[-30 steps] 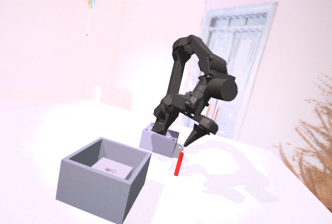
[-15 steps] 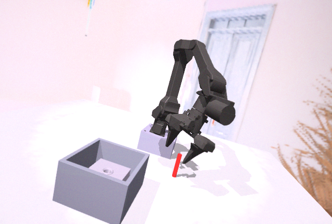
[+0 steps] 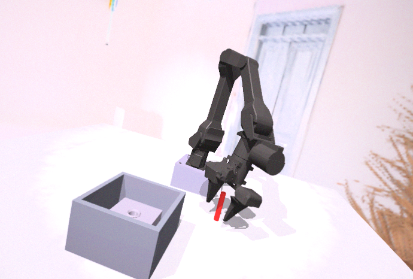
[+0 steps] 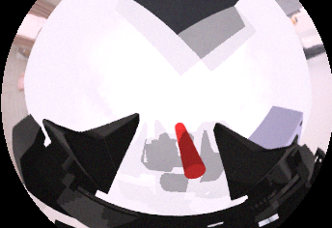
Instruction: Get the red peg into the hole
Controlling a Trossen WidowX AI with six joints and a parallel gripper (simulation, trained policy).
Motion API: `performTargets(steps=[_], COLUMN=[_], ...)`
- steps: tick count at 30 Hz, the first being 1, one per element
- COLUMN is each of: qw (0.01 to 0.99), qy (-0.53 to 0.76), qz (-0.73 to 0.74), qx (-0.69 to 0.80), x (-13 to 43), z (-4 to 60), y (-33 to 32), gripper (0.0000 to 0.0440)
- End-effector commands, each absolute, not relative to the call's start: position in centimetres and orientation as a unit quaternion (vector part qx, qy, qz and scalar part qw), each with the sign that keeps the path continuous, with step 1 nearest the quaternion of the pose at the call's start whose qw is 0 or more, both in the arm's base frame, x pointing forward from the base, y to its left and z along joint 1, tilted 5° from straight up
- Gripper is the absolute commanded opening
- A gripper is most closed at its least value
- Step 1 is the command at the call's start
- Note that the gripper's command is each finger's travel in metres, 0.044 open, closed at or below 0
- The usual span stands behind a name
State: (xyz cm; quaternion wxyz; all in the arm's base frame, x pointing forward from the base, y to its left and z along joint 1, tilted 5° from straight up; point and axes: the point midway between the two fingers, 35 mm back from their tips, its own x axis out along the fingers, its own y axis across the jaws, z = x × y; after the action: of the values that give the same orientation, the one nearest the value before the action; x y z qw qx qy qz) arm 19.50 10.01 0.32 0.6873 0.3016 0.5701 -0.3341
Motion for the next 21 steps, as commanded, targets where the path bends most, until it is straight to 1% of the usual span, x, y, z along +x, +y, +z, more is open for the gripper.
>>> performTargets(steps=[1, 9, 12, 17, 21], qw=[0.678, 0.659, 0.649, 0.676, 0.696], qy=[0.576, 0.596, 0.604, 0.584, 0.572], qz=[-0.338, -0.332, -0.331, -0.319, -0.312], qx=[0.307, 0.318, 0.323, 0.316, 0.301], x=[19.1, 19.2, 19.1, 20.6, 21.6], z=[-0.2, -0.1, -0.2, 1.3, 2.7], y=[10.1, 10.6, 10.6, 10.2, 9.6], gripper=[0.0305, 0.0096, 0.0027, 0.0010, 0.0009])
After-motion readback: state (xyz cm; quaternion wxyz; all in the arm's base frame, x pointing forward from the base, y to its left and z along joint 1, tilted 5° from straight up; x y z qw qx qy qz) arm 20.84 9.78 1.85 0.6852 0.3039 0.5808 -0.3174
